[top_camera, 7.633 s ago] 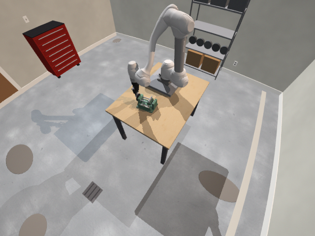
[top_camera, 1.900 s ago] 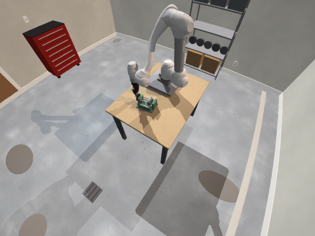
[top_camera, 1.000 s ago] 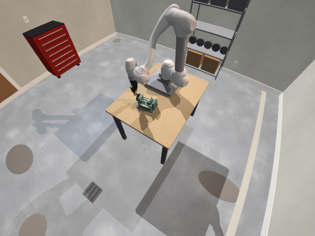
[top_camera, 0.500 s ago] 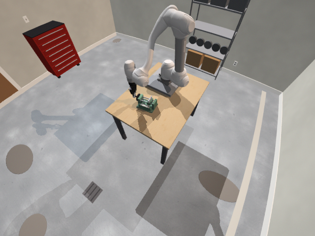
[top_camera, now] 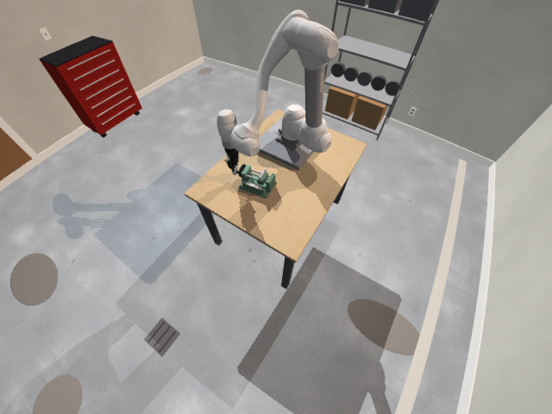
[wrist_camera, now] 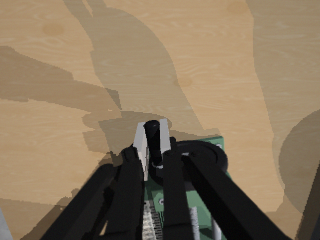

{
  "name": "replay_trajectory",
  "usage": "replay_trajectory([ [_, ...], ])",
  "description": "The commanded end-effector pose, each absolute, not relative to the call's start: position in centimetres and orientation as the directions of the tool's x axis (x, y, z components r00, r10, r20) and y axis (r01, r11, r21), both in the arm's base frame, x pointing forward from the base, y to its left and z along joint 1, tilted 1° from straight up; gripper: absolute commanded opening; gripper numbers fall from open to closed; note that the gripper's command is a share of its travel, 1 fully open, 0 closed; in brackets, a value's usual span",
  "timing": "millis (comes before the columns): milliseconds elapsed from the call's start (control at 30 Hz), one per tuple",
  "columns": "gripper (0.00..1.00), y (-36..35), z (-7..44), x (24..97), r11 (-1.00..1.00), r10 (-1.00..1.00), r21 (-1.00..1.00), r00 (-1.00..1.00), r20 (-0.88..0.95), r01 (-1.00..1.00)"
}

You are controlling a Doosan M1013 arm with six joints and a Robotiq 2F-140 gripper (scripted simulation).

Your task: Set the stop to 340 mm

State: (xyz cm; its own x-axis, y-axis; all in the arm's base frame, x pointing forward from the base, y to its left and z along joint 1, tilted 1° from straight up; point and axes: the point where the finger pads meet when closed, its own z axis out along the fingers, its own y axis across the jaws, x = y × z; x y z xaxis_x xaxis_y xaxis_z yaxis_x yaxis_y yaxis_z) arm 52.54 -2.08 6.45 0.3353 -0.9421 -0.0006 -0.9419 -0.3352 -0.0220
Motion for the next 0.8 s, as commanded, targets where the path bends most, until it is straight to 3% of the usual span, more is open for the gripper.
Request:
replay_trajectory([
  [0, 0.04, -1.9, 5.4, 52.5, -0.332, -0.943, -0.019, 0.332, -0.003, -0.943],
  [767, 0.04, -2.7, 2.8, 50.2, -0.332, -0.943, -0.019, 0.332, -0.003, -0.943],
])
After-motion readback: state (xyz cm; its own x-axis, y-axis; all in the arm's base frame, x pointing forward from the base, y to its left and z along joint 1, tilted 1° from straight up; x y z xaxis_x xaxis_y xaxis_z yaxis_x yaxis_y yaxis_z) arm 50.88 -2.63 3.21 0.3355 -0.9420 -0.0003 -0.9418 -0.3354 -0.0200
